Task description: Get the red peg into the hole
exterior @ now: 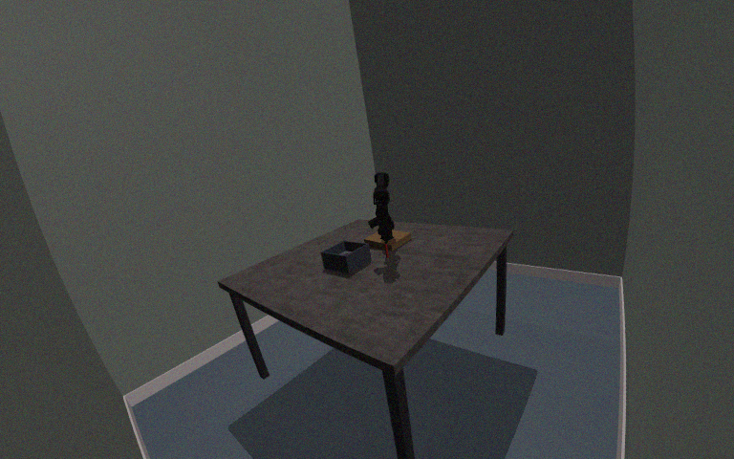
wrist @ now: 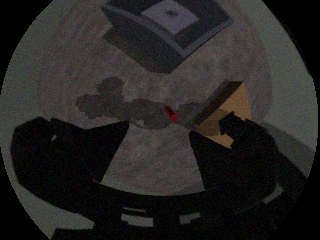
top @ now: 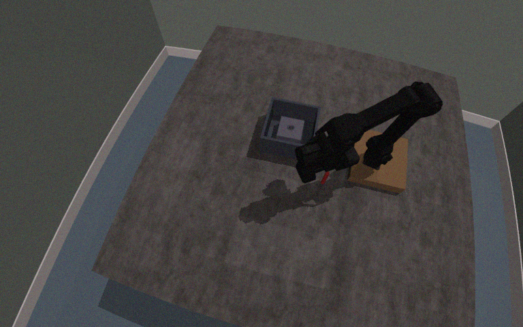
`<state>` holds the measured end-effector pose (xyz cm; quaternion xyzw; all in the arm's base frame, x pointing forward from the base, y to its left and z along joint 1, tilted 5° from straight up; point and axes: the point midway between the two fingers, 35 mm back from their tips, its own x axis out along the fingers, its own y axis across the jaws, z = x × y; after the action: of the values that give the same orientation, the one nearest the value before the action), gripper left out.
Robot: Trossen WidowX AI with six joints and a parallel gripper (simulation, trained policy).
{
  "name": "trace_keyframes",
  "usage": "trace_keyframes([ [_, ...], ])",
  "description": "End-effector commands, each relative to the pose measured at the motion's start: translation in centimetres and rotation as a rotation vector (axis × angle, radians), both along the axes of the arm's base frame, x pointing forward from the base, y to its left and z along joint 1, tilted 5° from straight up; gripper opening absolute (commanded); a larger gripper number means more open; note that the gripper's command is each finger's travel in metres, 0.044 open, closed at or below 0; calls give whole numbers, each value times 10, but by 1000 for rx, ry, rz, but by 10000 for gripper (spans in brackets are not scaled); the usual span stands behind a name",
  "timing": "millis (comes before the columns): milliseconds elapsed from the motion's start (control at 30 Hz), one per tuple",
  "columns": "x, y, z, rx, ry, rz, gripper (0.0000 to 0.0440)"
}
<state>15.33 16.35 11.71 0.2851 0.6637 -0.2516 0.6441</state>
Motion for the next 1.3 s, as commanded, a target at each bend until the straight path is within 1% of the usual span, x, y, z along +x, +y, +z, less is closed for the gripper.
trace_keyframes([
  [0,-3,-2,-14,-28,6,22,440],
  [400,-4,-2,-71,-65,-33,78,440],
  [500,-3,-3,-81,-70,-40,92,432],
  [533,-3,-4,-84,-73,-39,97,419],
  [567,-4,-4,-88,-76,-35,101,397],
  [700,-6,-7,-99,-91,-16,105,292],
  [933,-5,-8,-105,-115,11,95,108],
  [1033,-4,-8,-107,-129,23,93,42],
  [1067,-3,-8,-107,-133,26,93,25],
  [1267,13,-7,-83,-143,-37,102,0],
])
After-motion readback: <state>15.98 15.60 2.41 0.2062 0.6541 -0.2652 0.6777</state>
